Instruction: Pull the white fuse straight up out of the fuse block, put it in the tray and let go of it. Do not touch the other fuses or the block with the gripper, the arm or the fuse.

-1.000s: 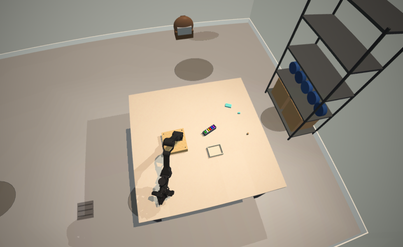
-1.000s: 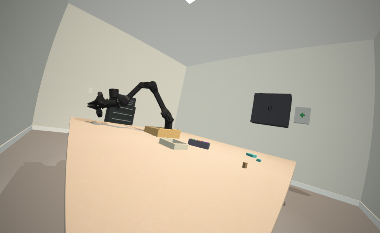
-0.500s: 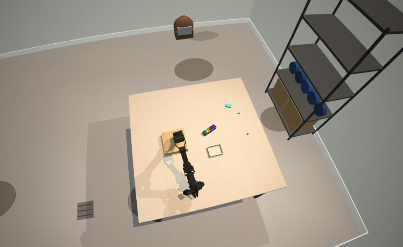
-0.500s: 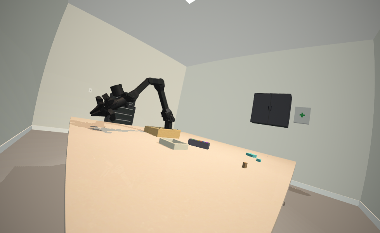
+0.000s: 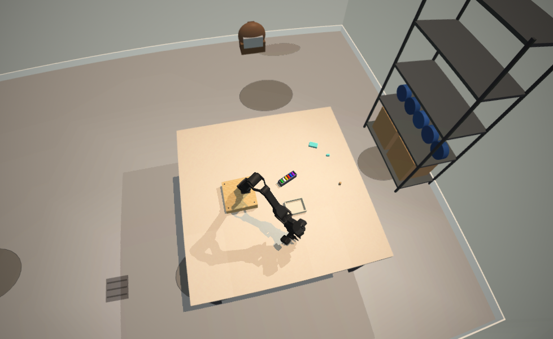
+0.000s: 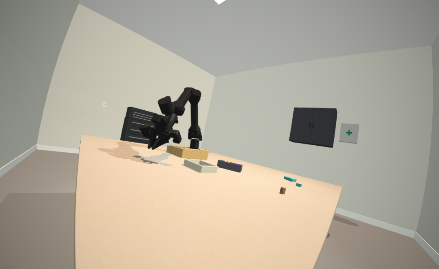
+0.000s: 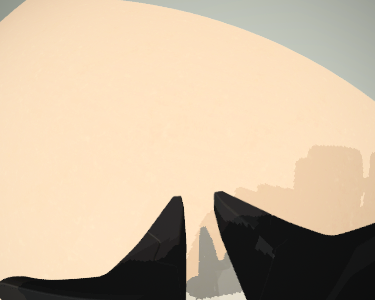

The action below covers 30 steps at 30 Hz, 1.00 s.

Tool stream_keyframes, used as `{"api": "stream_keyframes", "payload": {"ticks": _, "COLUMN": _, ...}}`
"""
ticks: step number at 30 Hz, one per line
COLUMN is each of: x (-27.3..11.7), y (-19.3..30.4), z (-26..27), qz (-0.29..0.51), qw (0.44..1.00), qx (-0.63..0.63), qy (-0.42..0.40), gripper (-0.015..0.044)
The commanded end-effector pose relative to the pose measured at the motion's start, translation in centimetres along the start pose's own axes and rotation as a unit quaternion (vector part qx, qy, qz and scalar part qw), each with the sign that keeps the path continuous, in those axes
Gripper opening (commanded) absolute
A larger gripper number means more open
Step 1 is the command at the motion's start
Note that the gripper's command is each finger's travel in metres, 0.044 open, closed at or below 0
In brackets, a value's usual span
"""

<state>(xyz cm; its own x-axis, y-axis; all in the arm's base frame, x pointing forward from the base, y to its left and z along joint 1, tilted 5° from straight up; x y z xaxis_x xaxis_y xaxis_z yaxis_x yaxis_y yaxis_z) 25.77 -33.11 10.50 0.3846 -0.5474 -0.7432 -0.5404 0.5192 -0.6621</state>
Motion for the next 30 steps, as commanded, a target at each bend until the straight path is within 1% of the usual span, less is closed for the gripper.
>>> {"api": "stream_keyframes", "payload": {"ticks": 1, "x": -1.0, "y": 1.1, "z": 5.0, "qz": 0.043, "qw": 0.998, "qx": 0.021, "qy": -0.039, "gripper": 0.0074}}
{"api": "stream_keyframes", "payload": {"ticks": 9, "x": -5.7, "y": 5.0, "z": 16.0, "qz": 0.157, "qw": 0.981, "qx": 0.063, "qy": -0.094, "gripper": 0.0074}}
{"api": "stream_keyframes", "payload": {"ticks": 13, "x": -8.9, "y": 7.8, "z": 20.3, "qz": 0.216, "qw": 0.969, "qx": 0.075, "qy": -0.096, "gripper": 0.0074}}
{"api": "stream_keyframes", "payload": {"ticks": 17, "x": -13.1, "y": 11.5, "z": 24.0, "qz": 0.277, "qw": 0.955, "qx": 0.08, "qy": -0.076, "gripper": 0.0074}}
{"api": "stream_keyframes", "payload": {"ticks": 21, "x": -17.5, "y": 15.5, "z": 26.3, "qz": 0.324, "qw": 0.942, "qx": 0.079, "qy": -0.037, "gripper": 0.0074}}
{"api": "stream_keyframes", "payload": {"ticks": 24, "x": -20.5, "y": 18.0, "z": 27.2, "qz": 0.345, "qw": 0.936, "qx": 0.075, "qy": 0.0, "gripper": 0.0074}}
{"api": "stream_keyframes", "payload": {"ticks": 30, "x": -21.1, "y": 18.4, "z": 27.5, "qz": 0.348, "qw": 0.934, "qx": 0.074, "qy": 0.01, "gripper": 0.0074}}
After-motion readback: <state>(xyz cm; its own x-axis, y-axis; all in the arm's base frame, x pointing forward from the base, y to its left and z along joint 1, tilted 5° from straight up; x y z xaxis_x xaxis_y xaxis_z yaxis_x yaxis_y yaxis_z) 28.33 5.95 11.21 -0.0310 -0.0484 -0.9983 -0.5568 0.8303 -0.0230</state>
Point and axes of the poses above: the point midway between the two fingers, 35 mm back from their tips, its own x axis out along the fingers, its own z axis across the jaws, y = z × x, the point moved 8 cm from there along -x, back along the fingers, and after that the axes turned 4 degrees about -x, right-handed, at the moved point
